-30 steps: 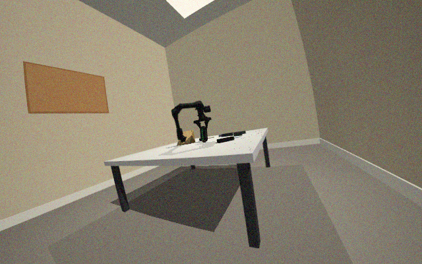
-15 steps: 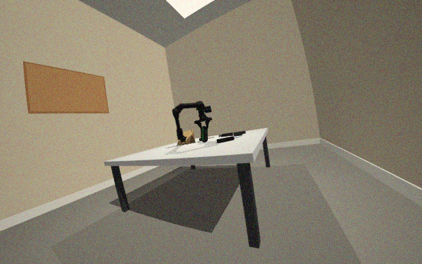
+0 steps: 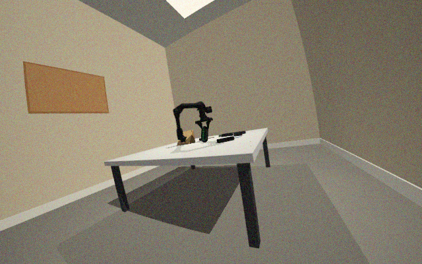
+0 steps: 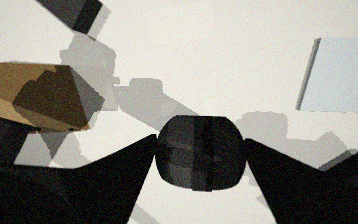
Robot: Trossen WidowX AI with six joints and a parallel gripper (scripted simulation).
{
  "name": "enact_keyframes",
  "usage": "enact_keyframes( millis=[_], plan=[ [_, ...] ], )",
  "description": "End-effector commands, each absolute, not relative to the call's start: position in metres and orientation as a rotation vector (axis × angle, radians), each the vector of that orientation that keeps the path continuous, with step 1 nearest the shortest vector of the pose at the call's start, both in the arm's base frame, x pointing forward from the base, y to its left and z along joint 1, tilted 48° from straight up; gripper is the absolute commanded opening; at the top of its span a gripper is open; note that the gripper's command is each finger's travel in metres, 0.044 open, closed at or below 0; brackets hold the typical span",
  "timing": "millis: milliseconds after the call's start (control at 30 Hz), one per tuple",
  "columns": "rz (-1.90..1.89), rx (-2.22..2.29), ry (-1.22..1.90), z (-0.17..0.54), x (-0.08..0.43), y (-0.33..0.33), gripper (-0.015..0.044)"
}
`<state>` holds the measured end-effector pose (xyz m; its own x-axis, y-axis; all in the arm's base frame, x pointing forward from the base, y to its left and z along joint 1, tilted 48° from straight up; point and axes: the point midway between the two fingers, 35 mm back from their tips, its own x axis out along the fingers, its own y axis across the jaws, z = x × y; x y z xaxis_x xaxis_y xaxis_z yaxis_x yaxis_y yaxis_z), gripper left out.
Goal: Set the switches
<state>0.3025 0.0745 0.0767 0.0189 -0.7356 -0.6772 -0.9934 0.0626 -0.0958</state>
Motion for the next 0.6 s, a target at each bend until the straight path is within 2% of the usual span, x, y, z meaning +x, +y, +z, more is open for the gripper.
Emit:
enact_keyframes(
  millis=[0,567],
  plan=[
    [0.575,-1.715,1.791,0.07,0.303,0.073,0.0338],
    [0.575,-1.715,1.79,0.058,0.304,0.078,0.0338]
  ],
)
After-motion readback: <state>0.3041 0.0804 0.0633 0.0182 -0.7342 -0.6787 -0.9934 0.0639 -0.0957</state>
